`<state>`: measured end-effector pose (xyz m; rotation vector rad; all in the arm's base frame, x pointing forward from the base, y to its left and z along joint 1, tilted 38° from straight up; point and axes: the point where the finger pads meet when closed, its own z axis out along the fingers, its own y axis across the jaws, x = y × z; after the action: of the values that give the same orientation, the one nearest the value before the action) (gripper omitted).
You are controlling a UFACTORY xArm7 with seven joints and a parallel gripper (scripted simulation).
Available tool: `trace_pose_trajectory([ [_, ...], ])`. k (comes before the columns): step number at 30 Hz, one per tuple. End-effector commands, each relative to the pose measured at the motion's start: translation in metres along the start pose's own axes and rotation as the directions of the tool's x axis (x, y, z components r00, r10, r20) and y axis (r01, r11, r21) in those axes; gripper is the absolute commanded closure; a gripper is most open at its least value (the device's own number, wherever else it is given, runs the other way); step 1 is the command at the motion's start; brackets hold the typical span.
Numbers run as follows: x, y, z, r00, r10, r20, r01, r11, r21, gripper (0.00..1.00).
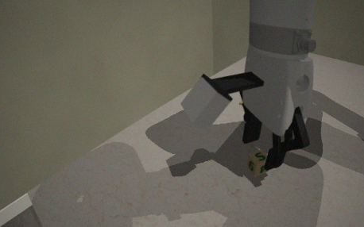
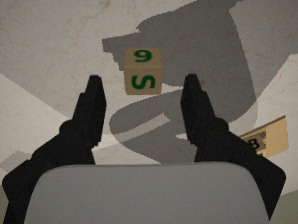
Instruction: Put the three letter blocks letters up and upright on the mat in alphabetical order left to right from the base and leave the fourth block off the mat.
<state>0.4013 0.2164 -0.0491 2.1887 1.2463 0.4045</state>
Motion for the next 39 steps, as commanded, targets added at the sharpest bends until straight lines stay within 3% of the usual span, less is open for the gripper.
trace_pose_trajectory([
  [1, 0.001, 0.000, 0.002, 1.000, 0.000, -0.003, 0.000, 1.000, 0.000, 0.31],
  [19, 0.001, 0.000, 0.030, 1.000, 0.000, -0.003, 0.000, 1.000, 0.000, 0.31],
  [39, 0.001, 0.000, 0.032, 1.000, 0.000, -0.003, 0.000, 1.000, 0.000, 0.31],
])
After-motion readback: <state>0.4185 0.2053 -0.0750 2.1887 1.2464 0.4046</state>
